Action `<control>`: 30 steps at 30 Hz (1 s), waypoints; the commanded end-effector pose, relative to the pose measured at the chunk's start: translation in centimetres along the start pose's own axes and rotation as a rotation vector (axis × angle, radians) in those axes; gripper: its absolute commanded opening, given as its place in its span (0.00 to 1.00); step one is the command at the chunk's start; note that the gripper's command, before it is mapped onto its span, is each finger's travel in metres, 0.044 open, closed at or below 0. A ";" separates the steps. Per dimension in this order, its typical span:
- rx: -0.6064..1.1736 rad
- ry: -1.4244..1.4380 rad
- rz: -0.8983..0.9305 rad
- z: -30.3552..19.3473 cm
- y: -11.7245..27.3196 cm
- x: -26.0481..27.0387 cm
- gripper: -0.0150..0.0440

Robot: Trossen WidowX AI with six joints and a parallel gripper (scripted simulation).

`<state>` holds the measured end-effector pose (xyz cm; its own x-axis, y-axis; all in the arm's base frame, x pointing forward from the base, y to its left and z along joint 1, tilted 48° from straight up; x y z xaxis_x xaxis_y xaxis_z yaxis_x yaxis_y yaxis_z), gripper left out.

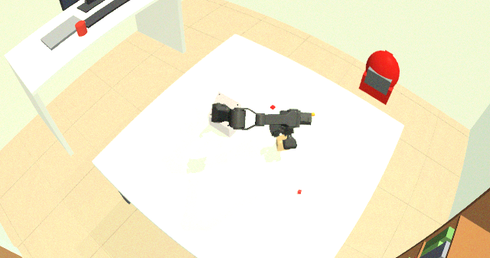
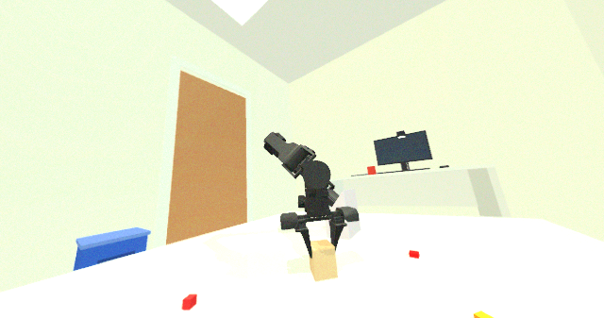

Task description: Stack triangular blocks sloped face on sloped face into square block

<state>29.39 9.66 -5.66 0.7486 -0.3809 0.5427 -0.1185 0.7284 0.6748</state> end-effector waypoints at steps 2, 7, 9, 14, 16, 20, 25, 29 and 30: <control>-0.002 0.003 0.005 0.1 -0.1 0.0 0.25; -0.002 0.003 0.005 0.1 -0.1 0.0 0.25; -0.002 0.003 0.005 0.1 -0.2 0.0 0.25; -0.001 0.003 0.004 0.1 -0.2 0.0 0.25; -0.001 0.002 0.004 0.2 -0.3 0.0 0.25; 0.001 0.001 0.001 0.1 -0.2 0.0 0.25; 0.001 0.000 0.000 0.1 -0.2 0.0 0.25; 0.002 -0.001 -0.001 0.0 -0.2 0.0 0.30; 0.002 -0.001 -0.001 0.0 -0.2 0.0 0.34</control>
<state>29.39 9.50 -5.75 0.7482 -0.3819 0.5425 -0.1192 0.7270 0.6762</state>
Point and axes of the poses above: the point midway between the two fingers, 35 mm back from their tips, its own y axis back along the fingers, its own x axis across the jaws, z = x × y, the point moved 4 cm from there along y, back along the fingers
